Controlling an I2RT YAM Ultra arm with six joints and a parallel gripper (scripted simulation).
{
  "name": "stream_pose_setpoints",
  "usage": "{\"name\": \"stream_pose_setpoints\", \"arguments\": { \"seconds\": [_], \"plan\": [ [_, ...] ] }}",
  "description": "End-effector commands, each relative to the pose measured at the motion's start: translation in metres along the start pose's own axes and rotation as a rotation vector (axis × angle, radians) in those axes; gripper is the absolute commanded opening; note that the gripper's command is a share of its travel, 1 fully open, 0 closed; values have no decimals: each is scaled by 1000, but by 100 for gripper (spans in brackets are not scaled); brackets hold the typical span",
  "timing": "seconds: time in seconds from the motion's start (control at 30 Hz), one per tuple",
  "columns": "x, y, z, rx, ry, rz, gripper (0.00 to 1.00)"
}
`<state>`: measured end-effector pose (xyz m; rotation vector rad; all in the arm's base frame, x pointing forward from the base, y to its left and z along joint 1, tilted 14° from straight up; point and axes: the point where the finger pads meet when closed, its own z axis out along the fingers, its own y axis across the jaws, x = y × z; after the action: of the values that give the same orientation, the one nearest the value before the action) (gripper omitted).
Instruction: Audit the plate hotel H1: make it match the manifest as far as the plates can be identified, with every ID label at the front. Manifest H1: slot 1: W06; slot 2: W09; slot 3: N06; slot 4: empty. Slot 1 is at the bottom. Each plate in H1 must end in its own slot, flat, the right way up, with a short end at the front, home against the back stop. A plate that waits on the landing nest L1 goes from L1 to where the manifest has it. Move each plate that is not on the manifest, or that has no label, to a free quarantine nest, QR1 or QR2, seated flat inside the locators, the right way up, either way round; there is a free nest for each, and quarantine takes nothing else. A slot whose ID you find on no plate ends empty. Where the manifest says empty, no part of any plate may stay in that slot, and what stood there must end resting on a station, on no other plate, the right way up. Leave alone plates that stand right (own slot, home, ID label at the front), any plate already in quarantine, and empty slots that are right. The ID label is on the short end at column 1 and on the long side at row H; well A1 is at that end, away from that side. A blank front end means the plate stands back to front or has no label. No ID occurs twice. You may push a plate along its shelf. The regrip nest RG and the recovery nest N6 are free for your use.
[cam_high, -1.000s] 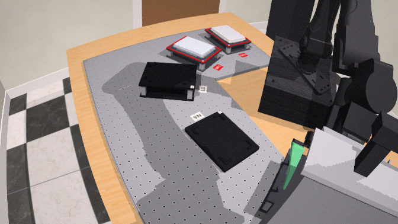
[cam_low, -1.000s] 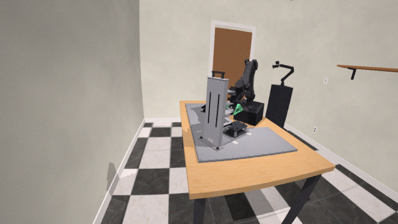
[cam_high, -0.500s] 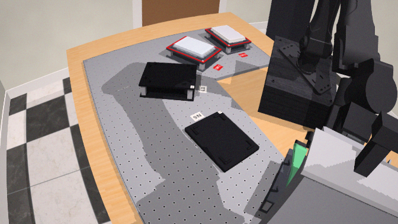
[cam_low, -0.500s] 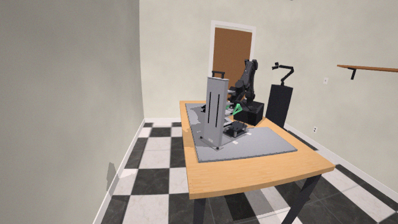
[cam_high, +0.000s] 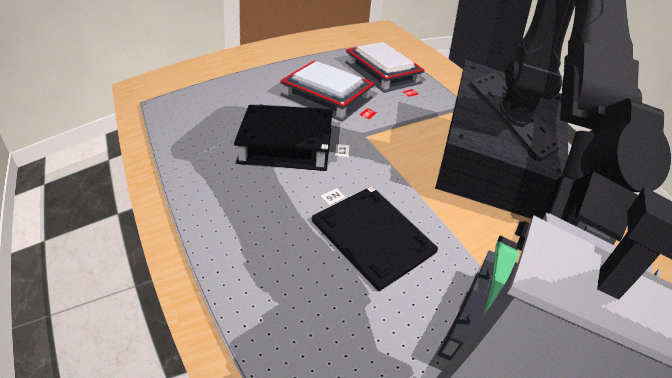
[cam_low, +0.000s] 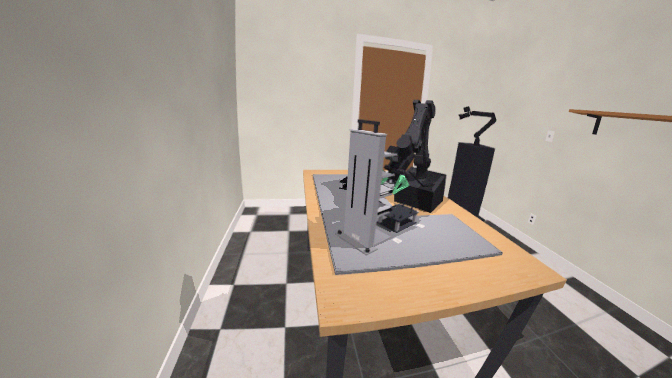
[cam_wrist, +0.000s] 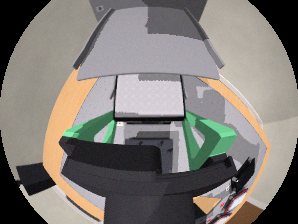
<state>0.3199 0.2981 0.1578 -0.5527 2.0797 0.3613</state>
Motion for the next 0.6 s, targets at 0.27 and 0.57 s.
{"name": "stream_pose_setpoints", "arguments": {
  "seconds": [0.27, 0.57],
  "plan": [
    [-25, 4, -11, -15, -49, 8, 86],
    [-25, 4, -11, -15, -49, 8, 86]
  ]
}}
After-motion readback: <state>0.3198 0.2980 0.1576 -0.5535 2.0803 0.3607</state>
